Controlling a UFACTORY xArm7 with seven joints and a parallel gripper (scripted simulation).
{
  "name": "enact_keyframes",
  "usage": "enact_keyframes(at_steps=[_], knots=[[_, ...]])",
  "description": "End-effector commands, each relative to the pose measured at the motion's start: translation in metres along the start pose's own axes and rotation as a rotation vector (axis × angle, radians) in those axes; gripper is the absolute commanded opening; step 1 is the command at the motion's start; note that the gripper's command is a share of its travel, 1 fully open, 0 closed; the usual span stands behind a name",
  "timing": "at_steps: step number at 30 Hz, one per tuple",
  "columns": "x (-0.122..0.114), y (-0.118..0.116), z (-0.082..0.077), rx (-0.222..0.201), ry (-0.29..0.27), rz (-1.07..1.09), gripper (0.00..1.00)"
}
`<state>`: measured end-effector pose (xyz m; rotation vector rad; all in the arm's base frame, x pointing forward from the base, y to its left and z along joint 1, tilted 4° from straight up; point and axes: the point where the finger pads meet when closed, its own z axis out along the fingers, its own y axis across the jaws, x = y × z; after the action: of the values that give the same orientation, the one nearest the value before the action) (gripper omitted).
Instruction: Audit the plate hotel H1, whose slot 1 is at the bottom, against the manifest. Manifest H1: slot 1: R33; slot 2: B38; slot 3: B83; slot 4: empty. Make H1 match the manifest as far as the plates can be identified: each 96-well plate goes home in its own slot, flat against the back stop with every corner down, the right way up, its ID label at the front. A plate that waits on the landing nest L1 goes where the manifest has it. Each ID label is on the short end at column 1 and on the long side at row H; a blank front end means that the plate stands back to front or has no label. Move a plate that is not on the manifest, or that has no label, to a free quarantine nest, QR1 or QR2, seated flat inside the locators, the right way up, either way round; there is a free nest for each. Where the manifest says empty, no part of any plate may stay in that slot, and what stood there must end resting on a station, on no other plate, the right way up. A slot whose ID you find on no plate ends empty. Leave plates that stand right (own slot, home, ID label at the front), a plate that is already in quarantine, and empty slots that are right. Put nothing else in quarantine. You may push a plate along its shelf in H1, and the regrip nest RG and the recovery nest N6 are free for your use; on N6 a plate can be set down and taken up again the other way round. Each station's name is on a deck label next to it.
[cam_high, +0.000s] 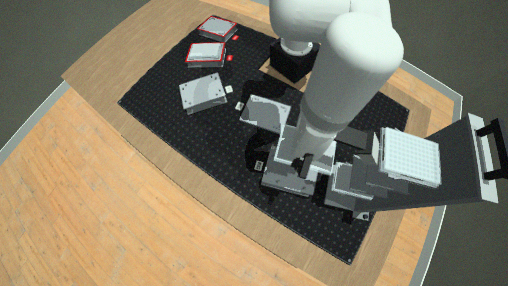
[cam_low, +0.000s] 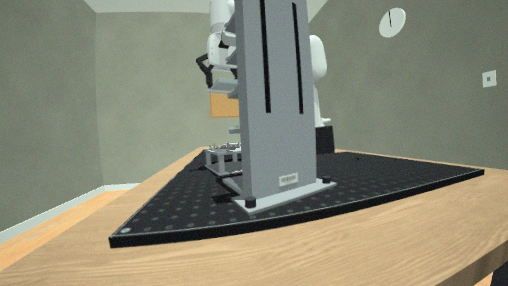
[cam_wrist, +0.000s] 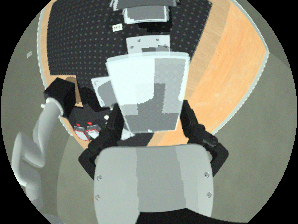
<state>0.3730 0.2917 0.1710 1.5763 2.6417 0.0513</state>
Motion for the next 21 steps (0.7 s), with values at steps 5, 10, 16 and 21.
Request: enact_keyframes(at_steps=[5, 10, 16, 21], knots=[[-0.010, 0.001, -0.010, -0.006, 0.001, 0.067, 0.00], [-0.030, 0.001, -0.010, -0.006, 0.001, 0.200, 0.00], [-0.055, 0.000, -0.010, -0.006, 0.001, 0.223, 0.00], [-0.080, -0.001, -0.010, -0.006, 0.001, 0.223, 0.00]])
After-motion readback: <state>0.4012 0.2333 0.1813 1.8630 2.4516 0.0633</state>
